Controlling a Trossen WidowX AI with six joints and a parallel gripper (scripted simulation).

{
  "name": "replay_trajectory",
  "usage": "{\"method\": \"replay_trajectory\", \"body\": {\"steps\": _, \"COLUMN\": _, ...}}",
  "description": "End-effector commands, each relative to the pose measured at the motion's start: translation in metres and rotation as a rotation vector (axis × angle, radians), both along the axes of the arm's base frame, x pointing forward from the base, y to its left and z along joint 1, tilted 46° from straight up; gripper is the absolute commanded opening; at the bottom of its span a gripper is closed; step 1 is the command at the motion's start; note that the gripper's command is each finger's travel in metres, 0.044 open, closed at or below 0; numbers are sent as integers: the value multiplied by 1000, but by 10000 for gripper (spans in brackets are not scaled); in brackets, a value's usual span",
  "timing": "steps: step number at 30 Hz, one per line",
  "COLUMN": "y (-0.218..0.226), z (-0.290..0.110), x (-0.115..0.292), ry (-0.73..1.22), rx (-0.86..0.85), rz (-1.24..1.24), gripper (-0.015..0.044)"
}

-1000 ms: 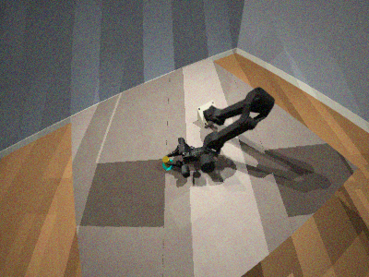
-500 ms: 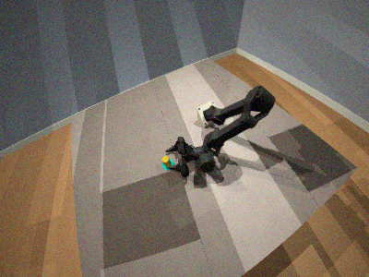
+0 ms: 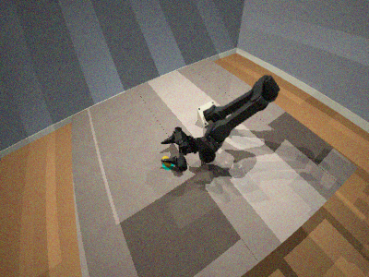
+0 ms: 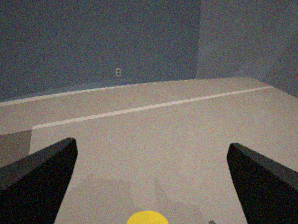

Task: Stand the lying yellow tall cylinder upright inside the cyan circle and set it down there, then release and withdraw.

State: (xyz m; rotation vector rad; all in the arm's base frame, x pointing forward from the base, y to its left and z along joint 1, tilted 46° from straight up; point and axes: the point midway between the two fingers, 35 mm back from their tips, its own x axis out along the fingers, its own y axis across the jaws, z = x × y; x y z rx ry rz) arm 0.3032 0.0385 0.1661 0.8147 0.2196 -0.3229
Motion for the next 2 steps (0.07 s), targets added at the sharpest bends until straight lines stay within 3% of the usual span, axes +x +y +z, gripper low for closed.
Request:
{"method": "replay_trajectory", "body": {"steps": 1, "y": -3, "z": 5, "x": 0, "ry": 10, "rx": -10, "rz": 15, "gripper": 400}}
{"method": "replay_trajectory", "body": {"steps": 2, "y": -3, "z": 4, "x": 3, "ry": 38, "rx": -25, "rz": 29, "gripper": 400}}
